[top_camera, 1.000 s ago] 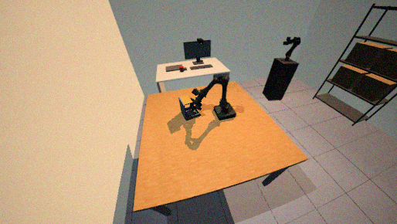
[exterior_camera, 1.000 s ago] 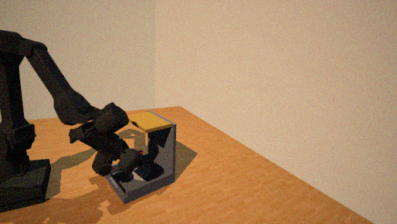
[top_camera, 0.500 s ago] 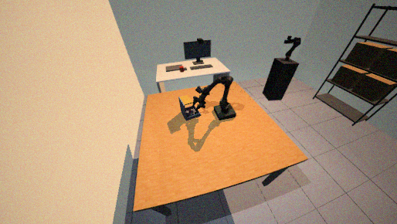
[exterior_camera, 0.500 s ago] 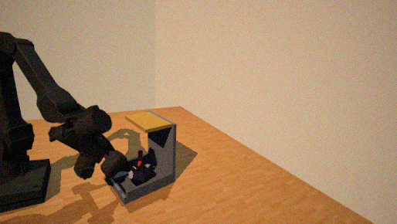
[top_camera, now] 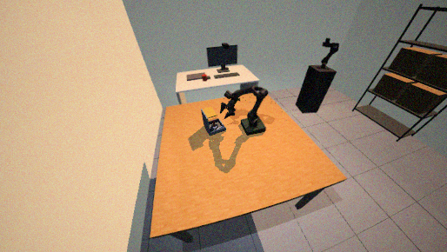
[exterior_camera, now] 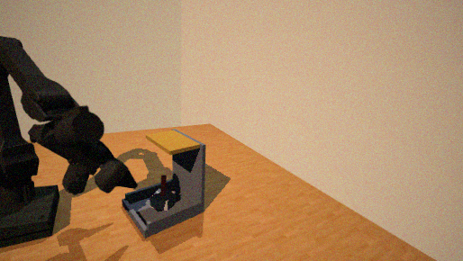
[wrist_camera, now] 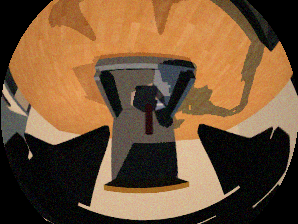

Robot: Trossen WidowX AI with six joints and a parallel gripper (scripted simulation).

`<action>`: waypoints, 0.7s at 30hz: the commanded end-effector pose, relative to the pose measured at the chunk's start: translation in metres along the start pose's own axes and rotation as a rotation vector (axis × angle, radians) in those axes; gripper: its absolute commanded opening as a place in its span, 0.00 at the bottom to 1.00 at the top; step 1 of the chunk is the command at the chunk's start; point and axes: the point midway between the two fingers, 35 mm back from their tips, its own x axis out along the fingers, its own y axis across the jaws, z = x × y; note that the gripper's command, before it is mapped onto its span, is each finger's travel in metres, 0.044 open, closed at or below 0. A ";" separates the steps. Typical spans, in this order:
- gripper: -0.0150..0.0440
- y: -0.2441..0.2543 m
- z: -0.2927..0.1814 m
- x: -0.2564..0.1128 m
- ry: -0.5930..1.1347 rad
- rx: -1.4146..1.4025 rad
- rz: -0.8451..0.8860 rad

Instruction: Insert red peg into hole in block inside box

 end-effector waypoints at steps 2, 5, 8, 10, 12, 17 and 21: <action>1.00 -0.005 -0.006 -0.024 0.015 -0.011 0.009; 1.00 -0.005 -0.006 -0.025 0.015 -0.011 0.009; 1.00 -0.005 -0.006 -0.025 0.015 -0.011 0.009; 1.00 -0.005 -0.006 -0.025 0.015 -0.011 0.009; 1.00 -0.005 -0.006 -0.025 0.015 -0.011 0.009; 1.00 -0.005 -0.006 -0.025 0.015 -0.011 0.009; 1.00 -0.005 -0.006 -0.025 0.015 -0.011 0.009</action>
